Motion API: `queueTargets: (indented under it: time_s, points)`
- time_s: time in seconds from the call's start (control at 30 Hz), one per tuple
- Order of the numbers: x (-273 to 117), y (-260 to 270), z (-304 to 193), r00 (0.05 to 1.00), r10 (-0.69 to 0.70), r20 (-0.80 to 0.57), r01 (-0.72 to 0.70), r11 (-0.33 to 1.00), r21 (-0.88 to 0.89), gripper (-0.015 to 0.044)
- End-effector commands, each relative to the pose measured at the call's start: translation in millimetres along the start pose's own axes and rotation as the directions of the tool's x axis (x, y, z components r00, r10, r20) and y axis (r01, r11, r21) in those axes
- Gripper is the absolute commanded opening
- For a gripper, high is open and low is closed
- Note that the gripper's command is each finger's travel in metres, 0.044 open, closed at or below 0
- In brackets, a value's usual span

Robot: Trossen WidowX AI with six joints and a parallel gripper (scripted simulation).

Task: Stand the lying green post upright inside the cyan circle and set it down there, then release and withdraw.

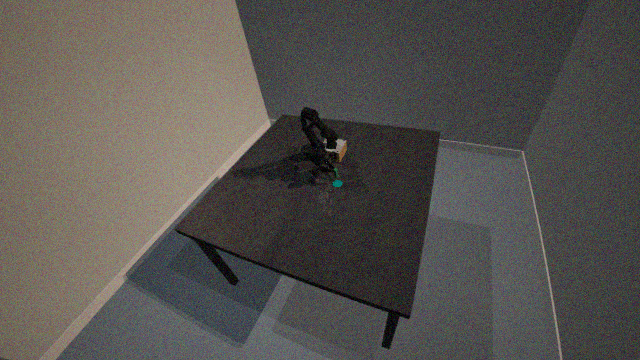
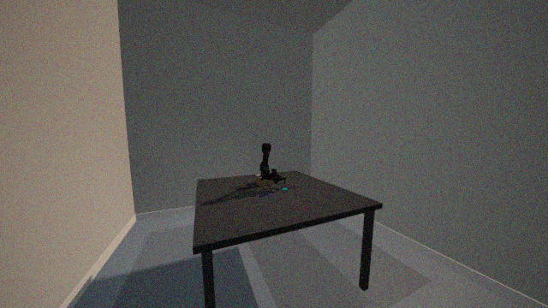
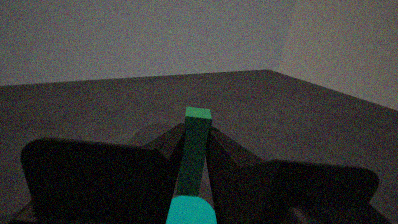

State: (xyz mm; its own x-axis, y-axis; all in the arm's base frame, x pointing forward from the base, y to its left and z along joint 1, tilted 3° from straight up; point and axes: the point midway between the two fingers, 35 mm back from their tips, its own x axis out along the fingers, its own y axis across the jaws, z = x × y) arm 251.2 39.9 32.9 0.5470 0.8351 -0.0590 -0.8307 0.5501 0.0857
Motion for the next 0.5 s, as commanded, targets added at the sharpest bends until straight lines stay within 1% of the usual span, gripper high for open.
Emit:
queueTargets:
  time_s: [0.0,0.47]
  points:
    - [1,0,-8,1.0,0.0,-0.004,0.0,1.0,0.003,0.0023]
    - [4,0,-33,1.0,0.007,-0.013,-0.007,1.0,0.029,0.0023]
